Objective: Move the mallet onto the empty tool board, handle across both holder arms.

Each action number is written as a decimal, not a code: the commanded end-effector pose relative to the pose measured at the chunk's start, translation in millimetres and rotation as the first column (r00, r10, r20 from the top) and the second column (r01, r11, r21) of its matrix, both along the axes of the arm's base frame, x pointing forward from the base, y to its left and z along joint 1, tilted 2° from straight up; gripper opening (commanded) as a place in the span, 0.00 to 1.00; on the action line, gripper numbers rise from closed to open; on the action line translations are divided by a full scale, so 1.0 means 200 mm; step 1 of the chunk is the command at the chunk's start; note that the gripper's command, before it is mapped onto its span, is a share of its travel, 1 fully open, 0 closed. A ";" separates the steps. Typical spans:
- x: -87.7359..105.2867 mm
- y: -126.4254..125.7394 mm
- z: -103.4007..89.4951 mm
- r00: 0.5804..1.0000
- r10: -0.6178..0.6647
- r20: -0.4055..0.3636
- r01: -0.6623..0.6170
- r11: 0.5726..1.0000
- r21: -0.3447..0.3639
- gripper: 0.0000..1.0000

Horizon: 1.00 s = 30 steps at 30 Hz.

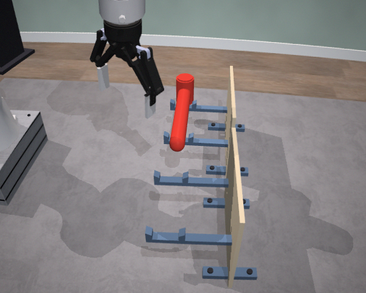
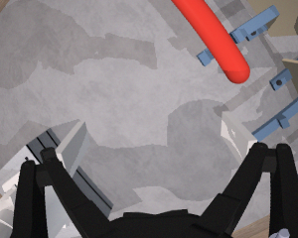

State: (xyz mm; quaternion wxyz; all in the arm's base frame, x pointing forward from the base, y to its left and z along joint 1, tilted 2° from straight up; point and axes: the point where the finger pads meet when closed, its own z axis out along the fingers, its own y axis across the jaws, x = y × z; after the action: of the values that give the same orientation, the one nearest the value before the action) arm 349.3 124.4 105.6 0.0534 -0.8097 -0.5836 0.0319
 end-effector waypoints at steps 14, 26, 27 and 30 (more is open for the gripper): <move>0.35 0.74 -0.07 0.867 0.494 0.073 -0.491 0.870 -0.055 1.00; 0.40 0.83 -0.08 0.835 0.545 0.079 -0.541 0.838 -0.064 1.00; 0.40 0.83 -0.08 0.835 0.545 0.079 -0.541 0.838 -0.064 1.00; 0.40 0.83 -0.08 0.835 0.545 0.079 -0.541 0.838 -0.064 1.00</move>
State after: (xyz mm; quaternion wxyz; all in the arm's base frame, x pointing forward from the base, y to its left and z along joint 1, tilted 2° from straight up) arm 428.4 291.0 89.6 0.0001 -0.6078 -0.7939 0.0172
